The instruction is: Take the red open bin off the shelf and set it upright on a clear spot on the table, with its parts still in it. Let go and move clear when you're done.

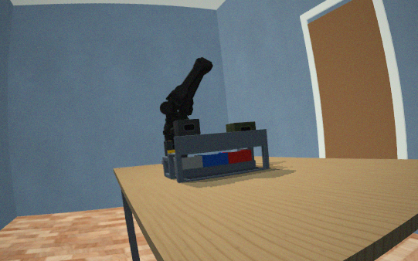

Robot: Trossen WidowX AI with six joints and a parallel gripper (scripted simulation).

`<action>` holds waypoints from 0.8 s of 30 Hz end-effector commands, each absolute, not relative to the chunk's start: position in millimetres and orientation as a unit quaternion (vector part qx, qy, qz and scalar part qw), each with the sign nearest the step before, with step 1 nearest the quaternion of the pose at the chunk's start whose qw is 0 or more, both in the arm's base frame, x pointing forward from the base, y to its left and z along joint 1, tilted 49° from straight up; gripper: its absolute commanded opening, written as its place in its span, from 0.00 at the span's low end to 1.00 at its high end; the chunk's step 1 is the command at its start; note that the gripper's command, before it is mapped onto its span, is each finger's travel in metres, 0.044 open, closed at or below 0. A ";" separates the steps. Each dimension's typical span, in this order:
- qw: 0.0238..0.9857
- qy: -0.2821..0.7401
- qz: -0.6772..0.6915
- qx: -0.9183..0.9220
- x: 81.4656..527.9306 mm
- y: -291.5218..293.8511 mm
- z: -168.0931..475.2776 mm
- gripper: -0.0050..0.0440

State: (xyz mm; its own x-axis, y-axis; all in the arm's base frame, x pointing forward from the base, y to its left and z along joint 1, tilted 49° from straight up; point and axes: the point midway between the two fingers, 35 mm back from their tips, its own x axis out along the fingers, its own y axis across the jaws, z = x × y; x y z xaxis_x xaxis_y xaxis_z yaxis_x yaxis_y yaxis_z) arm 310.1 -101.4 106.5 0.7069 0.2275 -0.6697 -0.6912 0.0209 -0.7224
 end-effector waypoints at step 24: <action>0.689 0.186 0.312 -0.627 309.6 -107.6 121.3 0.10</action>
